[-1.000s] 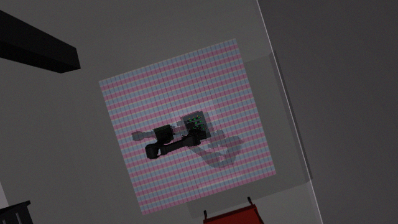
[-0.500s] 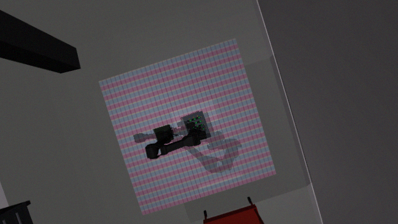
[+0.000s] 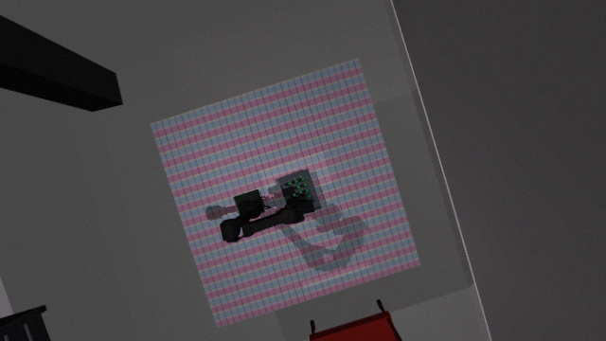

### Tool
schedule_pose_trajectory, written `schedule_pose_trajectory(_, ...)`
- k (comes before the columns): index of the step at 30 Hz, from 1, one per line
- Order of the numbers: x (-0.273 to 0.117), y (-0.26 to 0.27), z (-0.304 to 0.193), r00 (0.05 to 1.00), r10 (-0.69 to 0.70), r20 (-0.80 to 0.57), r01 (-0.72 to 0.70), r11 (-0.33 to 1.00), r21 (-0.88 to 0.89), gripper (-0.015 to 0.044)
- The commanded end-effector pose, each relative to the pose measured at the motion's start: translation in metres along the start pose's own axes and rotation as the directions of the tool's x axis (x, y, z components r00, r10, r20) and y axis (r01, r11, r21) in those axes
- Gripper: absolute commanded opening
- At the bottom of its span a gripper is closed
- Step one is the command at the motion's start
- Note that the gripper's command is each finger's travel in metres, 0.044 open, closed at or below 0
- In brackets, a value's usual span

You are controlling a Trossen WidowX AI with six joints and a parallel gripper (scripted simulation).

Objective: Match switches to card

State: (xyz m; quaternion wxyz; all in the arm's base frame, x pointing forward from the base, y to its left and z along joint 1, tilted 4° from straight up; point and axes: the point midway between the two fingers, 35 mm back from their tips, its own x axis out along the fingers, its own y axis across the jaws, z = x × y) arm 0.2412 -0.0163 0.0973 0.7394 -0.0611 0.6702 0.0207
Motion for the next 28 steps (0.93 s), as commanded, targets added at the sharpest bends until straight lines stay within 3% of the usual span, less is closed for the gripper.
schedule_pose_trajectory(1, -0.042, 0.000, 0.003, 0.998, -0.003, 0.055, 0.003, 1.000, 0.000, 0.0000)
schedule_pose_trajectory(6, -0.045, 0.001, 0.003, 0.998, -0.003, 0.056, 0.003, 1.000, 0.000, 0.0000)
schedule_pose_trajectory(12, -0.053, 0.050, 0.031, 0.998, 0.003, 0.059, -0.003, 1.000, 0.001, 0.0000)
schedule_pose_trajectory(28, -0.053, 0.052, 0.032, 0.998, 0.003, 0.059, -0.003, 1.000, 0.001, 0.0000)
